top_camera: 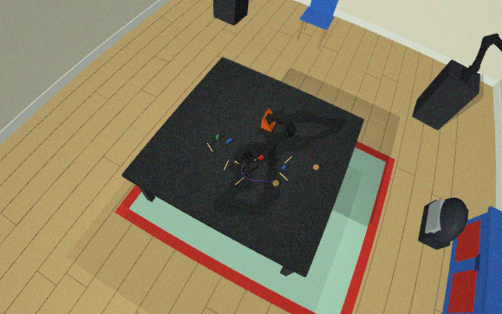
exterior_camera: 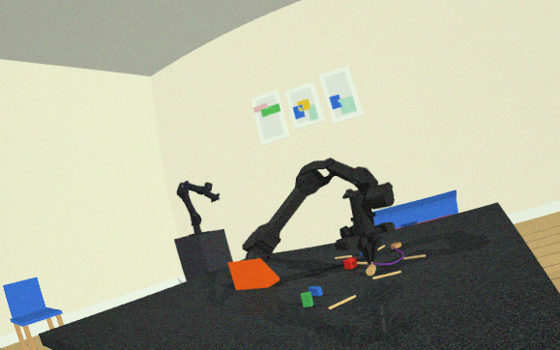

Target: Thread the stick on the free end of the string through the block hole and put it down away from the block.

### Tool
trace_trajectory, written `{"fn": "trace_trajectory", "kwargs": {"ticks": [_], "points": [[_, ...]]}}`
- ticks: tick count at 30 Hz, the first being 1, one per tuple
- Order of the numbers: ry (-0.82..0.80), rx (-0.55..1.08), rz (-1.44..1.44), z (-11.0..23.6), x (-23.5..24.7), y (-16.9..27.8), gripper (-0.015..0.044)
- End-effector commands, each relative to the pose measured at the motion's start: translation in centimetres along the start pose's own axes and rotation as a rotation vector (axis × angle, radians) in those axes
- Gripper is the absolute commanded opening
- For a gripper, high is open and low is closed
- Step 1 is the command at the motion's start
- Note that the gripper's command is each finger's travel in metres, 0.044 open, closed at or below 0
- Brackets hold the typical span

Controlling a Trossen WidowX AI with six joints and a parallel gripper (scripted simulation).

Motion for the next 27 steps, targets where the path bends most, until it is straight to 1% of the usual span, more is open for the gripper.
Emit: {"fn": "trace_trajectory", "kwargs": {"ticks": [1,27], "points": [[0.004,-0.003,-0.004,0.0,0.2,-0.6,0.0000],[0.002,-0.003,-0.003,-0.3,0.7,-2.9,0.0000]]}}
Point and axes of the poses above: the point midway between the two fingers, 35 mm back from their tips, its own z axis back along the fingers, its own x axis across the jaws, y = z × x, the point moved 9 cm from there along z, back along the fingers, and after that the axes turned 13 degrees about -z, right-handed, at the moved point
